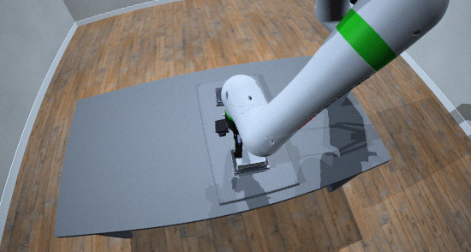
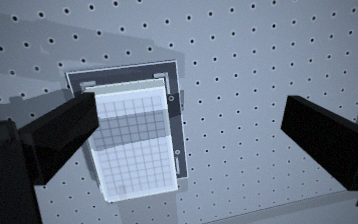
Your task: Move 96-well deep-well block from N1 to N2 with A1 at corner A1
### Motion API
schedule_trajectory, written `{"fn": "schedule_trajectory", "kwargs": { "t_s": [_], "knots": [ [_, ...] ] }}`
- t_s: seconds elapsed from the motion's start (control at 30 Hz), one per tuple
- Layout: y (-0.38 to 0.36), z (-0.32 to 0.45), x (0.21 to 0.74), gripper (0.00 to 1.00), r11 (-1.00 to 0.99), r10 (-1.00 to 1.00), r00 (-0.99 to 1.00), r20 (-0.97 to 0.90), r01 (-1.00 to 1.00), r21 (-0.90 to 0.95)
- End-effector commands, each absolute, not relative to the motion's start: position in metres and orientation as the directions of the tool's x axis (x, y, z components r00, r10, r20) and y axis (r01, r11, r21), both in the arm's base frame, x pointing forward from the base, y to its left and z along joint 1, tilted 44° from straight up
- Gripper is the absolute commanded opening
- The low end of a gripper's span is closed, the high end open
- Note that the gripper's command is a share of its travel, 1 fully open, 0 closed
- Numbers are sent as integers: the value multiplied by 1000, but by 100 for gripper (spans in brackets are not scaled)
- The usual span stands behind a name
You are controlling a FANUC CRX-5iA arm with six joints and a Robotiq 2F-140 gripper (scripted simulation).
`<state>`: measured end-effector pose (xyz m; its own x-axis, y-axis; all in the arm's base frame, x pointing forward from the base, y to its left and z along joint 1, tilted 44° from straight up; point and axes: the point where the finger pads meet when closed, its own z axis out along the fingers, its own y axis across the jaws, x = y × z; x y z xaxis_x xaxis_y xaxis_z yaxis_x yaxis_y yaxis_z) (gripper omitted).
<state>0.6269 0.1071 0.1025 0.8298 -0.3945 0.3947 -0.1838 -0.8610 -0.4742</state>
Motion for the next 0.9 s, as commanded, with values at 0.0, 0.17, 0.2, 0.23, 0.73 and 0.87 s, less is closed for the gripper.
{"fn": "schedule_trajectory", "kwargs": {
  "t_s": [0.0, 0.17, 0.2, 0.23, 0.73, 0.87],
  "knots": [
    [115, 102, 621, 100, -860, -384, 834, 397, -166, -482],
    [135, 103, 609, 100, -858, -351, 842, 409, -115, -500],
    [135, 103, 609, 100, -858, -351, 842, 409, -115, -500],
    [139, 103, 606, 100, -856, -332, 845, 419, -84, -511],
    [171, 106, 586, 100, -847, -292, 848, 442, -14, -532],
    [171, 106, 586, 100, -847, -292, 848, 442, -14, -532]
  ]
}}
